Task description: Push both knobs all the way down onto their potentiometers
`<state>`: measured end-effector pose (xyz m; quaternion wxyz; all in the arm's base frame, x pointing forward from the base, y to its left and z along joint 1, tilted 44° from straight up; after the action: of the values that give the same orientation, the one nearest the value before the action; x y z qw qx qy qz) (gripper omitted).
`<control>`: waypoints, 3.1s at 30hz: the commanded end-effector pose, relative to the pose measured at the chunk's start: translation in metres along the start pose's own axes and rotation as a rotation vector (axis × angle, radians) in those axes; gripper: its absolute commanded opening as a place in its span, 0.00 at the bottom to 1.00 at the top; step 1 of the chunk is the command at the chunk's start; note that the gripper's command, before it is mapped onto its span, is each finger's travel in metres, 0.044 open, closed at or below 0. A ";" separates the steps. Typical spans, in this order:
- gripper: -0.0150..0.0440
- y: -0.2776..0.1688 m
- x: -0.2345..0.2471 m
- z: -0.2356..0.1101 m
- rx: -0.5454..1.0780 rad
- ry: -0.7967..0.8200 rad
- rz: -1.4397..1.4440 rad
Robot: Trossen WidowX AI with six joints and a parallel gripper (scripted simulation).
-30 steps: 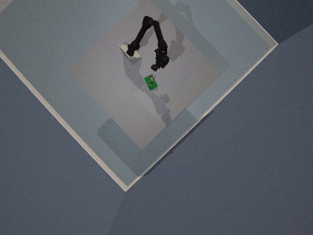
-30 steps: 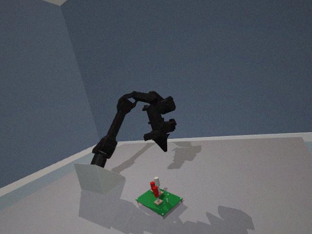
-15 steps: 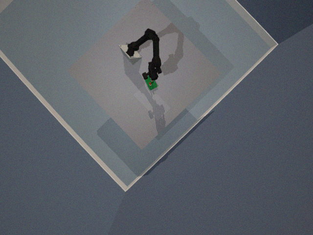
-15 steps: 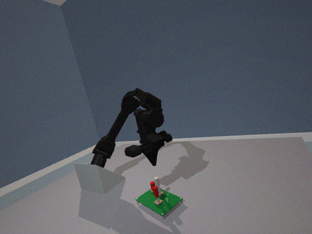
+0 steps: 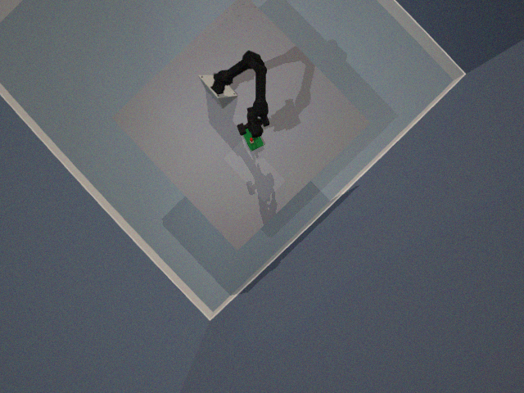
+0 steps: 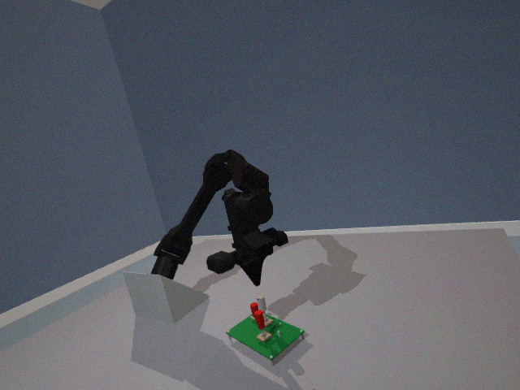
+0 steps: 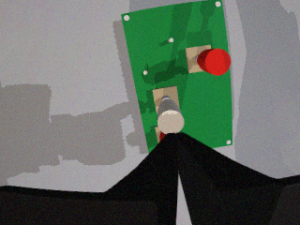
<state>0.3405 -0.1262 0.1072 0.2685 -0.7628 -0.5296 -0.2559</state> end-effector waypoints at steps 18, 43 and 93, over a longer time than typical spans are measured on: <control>0.25 -0.001 0.000 0.024 0.005 0.006 0.005; 0.25 -0.001 0.000 0.027 0.005 0.006 0.005; 0.25 -0.001 0.000 0.036 0.005 0.007 0.005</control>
<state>0.3424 -0.1055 0.0840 0.2710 -0.7645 -0.5256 -0.2567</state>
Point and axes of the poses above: the point midway between the two fingers, 35 mm back from their tips, its own z axis out along the fingers, its own x axis across the jaws, y = z × x, the point moved 9 cm from there along -z, back along the fingers, and after that the axes turned 6 degrees about -z, right-handed, at the moved point
